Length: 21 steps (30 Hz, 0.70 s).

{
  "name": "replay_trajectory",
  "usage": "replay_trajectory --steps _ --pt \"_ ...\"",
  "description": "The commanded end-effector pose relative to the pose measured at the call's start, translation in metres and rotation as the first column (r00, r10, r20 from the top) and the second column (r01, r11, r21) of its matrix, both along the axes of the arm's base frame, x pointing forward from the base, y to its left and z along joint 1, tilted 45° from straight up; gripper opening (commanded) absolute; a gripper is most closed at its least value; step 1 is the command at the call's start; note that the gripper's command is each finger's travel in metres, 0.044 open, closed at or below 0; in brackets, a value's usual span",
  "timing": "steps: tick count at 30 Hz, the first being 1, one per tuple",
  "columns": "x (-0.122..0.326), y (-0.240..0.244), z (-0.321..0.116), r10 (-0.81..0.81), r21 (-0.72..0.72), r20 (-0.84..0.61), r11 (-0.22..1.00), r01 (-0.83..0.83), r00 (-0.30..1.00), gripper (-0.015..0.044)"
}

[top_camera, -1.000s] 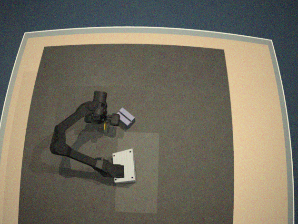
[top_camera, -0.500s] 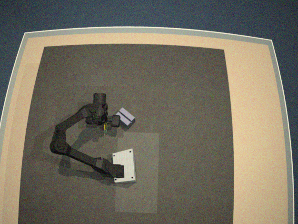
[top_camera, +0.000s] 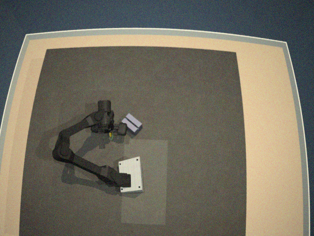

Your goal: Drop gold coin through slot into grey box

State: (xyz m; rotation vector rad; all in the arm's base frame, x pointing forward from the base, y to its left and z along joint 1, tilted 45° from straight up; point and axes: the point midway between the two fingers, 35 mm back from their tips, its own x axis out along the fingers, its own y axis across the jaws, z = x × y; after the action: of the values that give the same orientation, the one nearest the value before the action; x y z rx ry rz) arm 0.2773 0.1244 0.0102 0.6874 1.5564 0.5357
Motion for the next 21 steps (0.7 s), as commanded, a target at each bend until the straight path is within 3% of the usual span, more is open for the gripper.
replay_trajectory --steps 1,6,21 --pt "-0.0023 0.0024 -0.0044 -0.003 0.006 -0.013 1.000 0.004 1.000 0.0134" --pt "-0.0023 0.0024 -0.0044 -0.003 0.006 -0.013 1.000 0.004 1.000 0.0003" --pt "-0.0004 -0.0039 0.0009 -0.004 0.003 -0.013 1.000 0.004 1.000 0.0000"
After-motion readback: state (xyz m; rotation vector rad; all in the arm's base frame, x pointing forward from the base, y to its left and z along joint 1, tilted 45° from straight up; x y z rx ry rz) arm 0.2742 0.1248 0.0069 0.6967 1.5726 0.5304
